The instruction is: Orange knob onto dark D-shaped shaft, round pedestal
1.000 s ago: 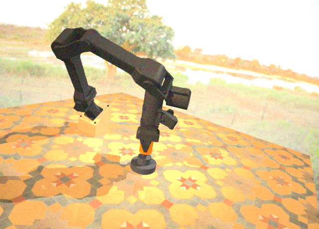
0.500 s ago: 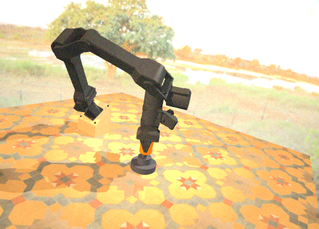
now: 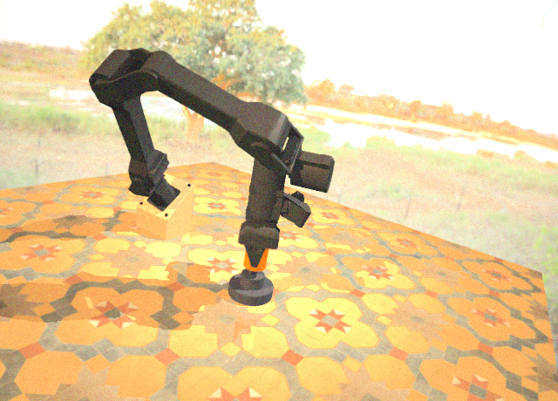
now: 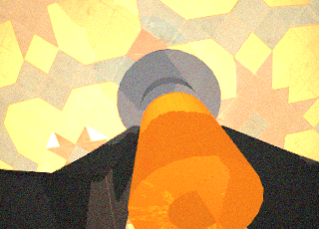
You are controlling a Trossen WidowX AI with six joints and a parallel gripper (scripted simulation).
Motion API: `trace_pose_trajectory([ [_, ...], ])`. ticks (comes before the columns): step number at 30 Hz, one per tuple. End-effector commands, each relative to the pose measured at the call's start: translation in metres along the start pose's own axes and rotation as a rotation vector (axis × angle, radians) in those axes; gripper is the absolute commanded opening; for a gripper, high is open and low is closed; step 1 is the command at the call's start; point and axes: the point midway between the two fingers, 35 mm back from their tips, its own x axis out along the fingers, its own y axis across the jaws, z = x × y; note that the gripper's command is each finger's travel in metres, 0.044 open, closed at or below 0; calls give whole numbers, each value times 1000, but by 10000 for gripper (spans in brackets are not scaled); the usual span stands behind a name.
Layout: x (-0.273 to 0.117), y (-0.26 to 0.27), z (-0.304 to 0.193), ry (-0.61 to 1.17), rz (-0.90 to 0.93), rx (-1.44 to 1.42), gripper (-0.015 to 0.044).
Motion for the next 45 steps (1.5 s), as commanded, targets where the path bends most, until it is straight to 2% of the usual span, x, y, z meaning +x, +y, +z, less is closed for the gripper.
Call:
trace_pose_trajectory([
  [1,0,-1,1,-4,-6,0,0],
  [45,-4,2,-1,-4,-6,-53,0],
])
